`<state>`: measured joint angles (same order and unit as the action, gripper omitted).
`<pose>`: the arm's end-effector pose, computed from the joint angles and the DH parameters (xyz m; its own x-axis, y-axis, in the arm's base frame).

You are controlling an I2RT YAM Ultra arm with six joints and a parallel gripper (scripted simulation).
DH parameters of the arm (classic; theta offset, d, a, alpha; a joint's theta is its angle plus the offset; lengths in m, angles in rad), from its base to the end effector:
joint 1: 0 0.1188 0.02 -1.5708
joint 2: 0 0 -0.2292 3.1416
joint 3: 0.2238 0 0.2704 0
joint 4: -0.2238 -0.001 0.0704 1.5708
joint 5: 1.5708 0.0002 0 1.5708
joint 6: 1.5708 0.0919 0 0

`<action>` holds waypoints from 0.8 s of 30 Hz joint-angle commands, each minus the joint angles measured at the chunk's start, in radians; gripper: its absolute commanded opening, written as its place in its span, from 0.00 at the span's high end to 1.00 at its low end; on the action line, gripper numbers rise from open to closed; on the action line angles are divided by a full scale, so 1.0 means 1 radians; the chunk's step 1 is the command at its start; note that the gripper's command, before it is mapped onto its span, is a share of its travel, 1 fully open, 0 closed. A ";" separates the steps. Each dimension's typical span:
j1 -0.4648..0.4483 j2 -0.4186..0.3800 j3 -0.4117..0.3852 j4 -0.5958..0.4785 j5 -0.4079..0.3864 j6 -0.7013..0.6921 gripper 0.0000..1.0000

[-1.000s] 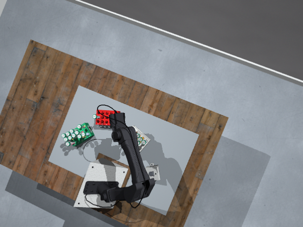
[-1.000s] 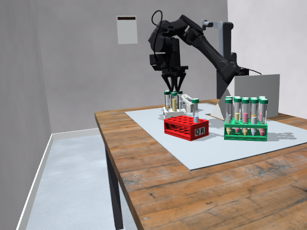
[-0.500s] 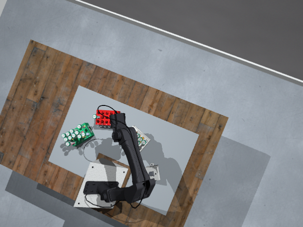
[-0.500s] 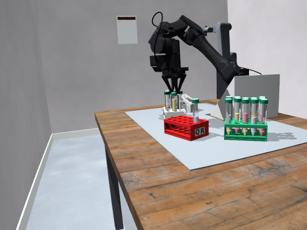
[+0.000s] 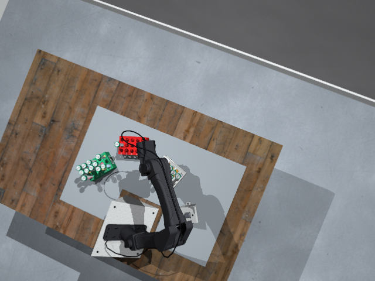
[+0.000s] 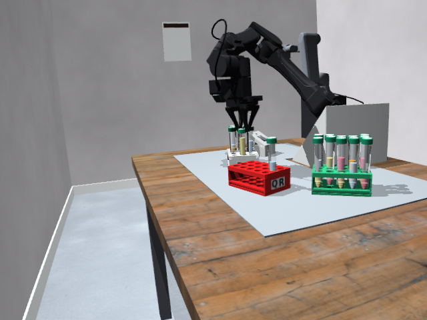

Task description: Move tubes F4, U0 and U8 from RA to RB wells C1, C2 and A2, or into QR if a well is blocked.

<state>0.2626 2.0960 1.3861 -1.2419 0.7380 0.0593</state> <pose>0.3271 0.0249 0.0624 -0.9206 -0.2020 0.3342 -0.3798 0.6626 -0.6455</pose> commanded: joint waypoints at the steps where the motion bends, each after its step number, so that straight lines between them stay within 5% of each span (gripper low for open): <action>1: 0.011 -0.030 -0.019 0.032 0.012 -0.013 0.70; 9: 0.008 -0.031 0.003 0.034 0.012 -0.014 0.70; 10: 0.008 -0.031 0.003 0.034 0.012 -0.014 1.00; 24: 0.008 -0.031 0.003 0.034 0.012 -0.013 1.00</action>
<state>0.2626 2.0960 1.3827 -1.2327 0.7391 0.0532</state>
